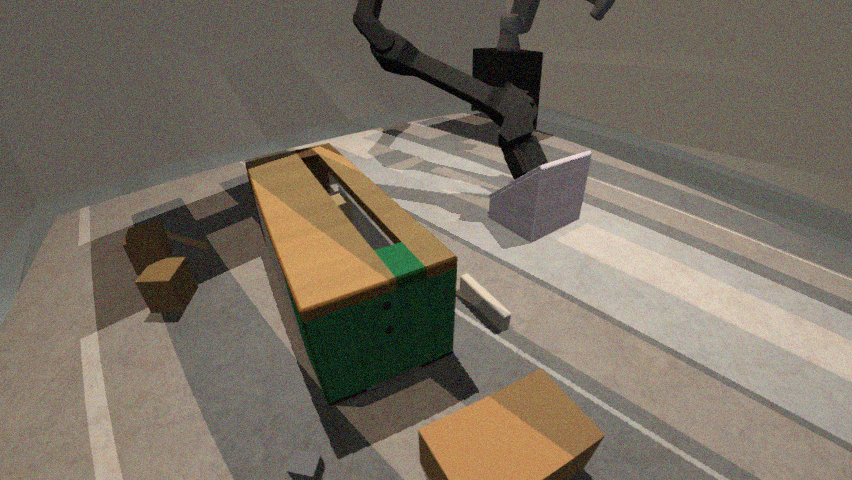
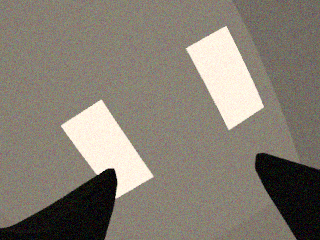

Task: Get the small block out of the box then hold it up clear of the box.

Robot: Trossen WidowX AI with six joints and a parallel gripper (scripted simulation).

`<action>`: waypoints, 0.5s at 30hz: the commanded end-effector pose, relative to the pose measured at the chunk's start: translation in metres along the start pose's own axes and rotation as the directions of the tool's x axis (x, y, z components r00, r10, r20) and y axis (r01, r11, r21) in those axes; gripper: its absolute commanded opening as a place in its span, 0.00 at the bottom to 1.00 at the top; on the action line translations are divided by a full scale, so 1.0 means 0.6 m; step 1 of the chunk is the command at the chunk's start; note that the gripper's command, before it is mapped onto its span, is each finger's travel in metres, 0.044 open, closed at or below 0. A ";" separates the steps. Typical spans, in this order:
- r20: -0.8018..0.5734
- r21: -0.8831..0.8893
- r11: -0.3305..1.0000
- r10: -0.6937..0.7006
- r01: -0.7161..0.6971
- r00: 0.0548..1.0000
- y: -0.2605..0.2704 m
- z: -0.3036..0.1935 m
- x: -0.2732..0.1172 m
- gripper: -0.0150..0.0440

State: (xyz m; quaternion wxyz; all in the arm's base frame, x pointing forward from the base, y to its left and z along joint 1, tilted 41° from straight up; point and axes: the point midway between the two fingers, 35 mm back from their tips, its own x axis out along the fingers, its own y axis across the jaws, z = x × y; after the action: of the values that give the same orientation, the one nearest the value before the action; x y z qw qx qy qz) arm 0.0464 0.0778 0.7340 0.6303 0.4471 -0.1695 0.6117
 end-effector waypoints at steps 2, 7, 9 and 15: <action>-0.013 -0.012 1.000 -0.001 0.001 1.000 0.006 -0.012 0.001 0.93; -0.115 -0.093 0.995 -0.038 0.027 0.993 0.028 -0.110 0.014 0.93; -0.160 -0.123 0.991 -0.070 0.051 0.985 0.024 -0.153 0.019 0.93; -0.282 -0.219 0.962 -0.224 0.164 0.933 -0.030 -0.277 0.031 0.93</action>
State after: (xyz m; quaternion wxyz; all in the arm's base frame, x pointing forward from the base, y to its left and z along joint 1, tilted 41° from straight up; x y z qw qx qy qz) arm 0.0088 0.1737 0.6825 0.7110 0.3412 -0.1209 0.6029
